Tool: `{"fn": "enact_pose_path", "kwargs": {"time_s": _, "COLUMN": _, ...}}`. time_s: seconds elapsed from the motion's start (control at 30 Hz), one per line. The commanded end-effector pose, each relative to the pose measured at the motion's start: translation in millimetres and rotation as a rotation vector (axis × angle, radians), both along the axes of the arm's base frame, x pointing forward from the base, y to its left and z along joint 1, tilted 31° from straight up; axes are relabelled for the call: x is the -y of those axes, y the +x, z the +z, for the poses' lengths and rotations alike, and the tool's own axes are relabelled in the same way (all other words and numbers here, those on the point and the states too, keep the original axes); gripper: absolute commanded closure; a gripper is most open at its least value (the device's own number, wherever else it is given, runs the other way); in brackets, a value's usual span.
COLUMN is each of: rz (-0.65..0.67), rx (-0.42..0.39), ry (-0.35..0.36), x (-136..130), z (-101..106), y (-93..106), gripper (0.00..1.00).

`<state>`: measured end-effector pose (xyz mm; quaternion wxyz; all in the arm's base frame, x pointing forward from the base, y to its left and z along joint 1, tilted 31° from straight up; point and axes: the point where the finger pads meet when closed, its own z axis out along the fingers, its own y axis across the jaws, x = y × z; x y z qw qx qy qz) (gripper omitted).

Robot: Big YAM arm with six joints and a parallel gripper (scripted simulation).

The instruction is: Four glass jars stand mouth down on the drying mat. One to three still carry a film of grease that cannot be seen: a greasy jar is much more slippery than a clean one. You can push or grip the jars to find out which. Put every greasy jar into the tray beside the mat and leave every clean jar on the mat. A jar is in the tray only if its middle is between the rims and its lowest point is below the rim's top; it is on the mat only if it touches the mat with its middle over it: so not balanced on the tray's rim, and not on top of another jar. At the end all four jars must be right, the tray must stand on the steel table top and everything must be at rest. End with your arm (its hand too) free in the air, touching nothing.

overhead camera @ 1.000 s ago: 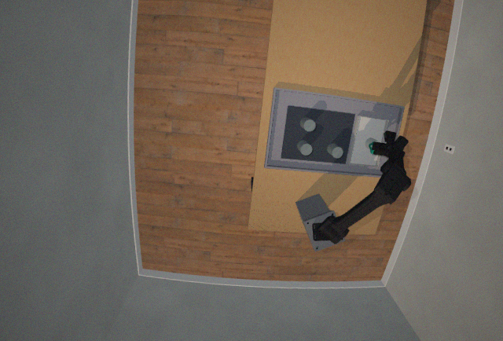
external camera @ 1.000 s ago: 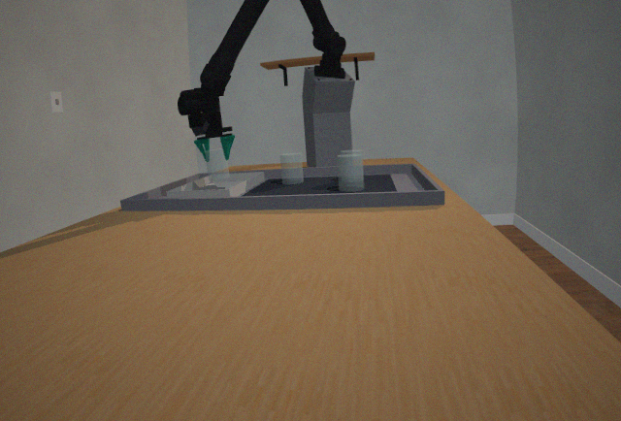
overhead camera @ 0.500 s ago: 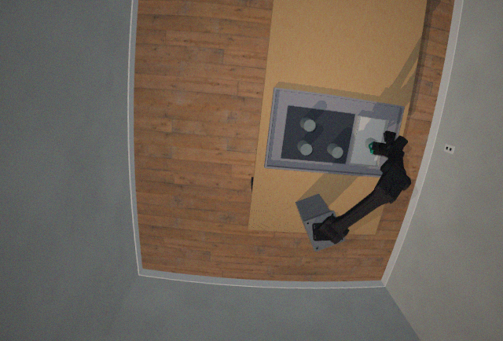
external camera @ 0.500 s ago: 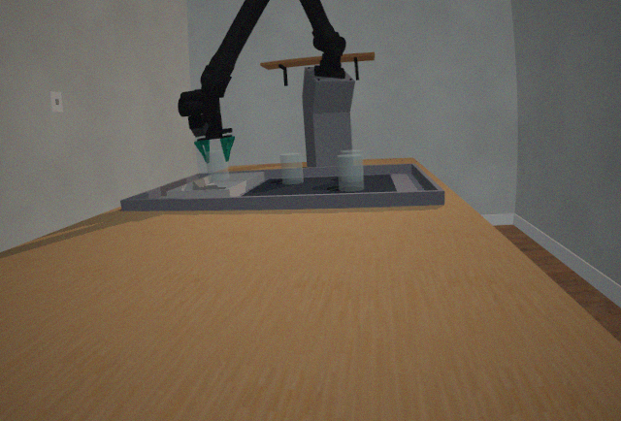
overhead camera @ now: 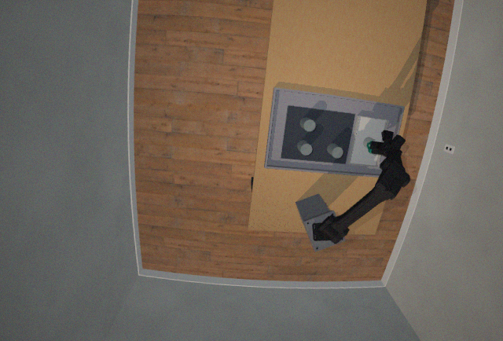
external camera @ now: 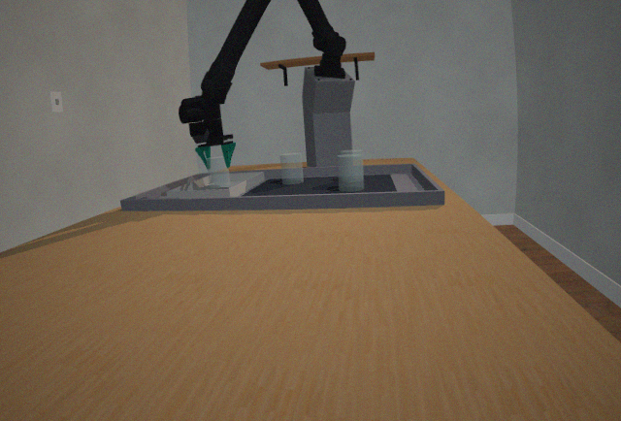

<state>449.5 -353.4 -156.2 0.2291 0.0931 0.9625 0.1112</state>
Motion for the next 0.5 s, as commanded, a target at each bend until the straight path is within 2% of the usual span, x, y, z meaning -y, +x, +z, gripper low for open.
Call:
{"fn": "enact_pose_path", "kwargs": {"time_s": 0.0, "rz": -0.003, "rx": 0.032, "ry": -0.033, "x": 12.1, "z": 8.7, "y": 20.1, "gripper": 1.00}}
{"fn": "enact_pose_path", "kwargs": {"time_s": 0.47, "rz": -0.003, "rx": 0.032, "ry": -0.033, "x": 9.3, "z": 7.1, "y": 23.3, "gripper": 1.00}}
